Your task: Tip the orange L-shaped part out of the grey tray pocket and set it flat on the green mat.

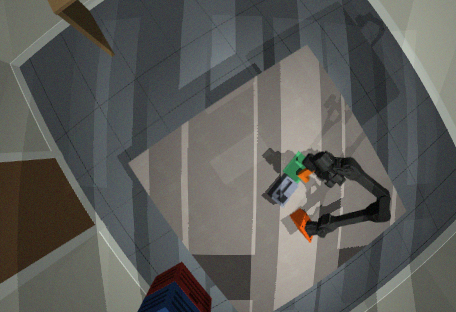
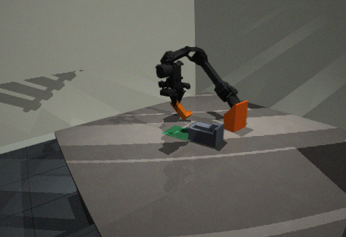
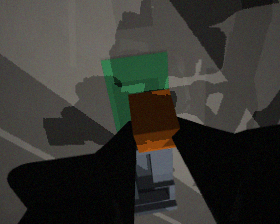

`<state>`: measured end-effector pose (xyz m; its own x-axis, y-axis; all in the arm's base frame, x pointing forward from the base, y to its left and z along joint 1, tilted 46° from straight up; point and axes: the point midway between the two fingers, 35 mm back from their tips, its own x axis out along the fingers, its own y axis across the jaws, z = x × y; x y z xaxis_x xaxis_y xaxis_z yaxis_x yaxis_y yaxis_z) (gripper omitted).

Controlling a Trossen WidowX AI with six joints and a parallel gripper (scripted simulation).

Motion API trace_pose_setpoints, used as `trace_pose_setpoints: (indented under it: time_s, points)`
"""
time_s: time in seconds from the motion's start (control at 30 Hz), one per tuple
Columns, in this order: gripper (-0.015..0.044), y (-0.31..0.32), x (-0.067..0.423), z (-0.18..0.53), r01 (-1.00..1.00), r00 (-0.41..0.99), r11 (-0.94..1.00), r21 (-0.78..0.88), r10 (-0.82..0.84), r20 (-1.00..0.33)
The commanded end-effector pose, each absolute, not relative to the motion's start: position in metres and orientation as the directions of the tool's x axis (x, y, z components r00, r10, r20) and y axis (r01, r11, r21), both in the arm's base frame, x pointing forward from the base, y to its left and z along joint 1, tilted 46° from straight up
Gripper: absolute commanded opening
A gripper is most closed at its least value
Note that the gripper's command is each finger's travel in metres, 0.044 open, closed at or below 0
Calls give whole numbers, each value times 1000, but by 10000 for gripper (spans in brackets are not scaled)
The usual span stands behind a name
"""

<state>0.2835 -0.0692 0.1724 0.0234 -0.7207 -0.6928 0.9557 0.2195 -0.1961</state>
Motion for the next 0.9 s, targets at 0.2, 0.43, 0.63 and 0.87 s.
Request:
trace_pose_setpoints:
  time_s: [0.2,0.43,0.63,0.87]
  points:
    - [0,-80,284,165,955,27,223,-195,-722,-691]
    - [0,-88,285,157,955,28,223,-195,-723,-691]
    - [0,-94,285,151,955,28,222,-195,-723,-690]
    - [0,-102,285,144,955,28,222,-194,-723,-690]
